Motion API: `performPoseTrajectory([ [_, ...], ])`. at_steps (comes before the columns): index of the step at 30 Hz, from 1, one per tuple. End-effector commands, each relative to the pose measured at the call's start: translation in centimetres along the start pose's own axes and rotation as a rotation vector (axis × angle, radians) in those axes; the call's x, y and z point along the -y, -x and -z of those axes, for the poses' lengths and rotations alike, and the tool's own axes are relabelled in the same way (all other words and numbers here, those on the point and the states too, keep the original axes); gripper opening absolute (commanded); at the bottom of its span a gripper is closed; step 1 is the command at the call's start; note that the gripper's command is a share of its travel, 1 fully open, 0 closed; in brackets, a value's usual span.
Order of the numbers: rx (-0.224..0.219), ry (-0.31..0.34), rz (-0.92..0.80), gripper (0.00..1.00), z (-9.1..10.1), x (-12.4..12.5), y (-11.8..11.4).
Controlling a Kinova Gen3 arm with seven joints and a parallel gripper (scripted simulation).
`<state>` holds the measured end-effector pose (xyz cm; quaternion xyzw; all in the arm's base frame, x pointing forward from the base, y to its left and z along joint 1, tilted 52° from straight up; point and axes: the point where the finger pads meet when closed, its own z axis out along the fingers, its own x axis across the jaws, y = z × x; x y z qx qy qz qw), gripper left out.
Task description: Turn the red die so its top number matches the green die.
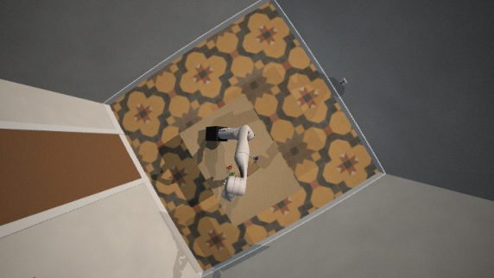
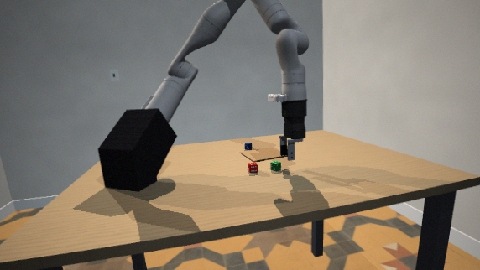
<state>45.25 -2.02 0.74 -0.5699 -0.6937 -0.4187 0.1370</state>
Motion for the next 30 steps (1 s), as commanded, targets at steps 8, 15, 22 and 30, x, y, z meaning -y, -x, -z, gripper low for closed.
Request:
performPoseTrajectory([
  [8, 0.002, 0.001, 0.0, 1.0, 0.1, 0.4, 0.0],
  [15, 0.002, 0.001, 0.0, 1.0, 0.1, 2.3, -0.4],
  [22, 0.002, 0.001, 0.0, 1.0, 0.1, 5.9, -1.1],
  [30, 0.002, 0.001, 0.0, 1.0, 0.1, 7.1, -1.3],
])
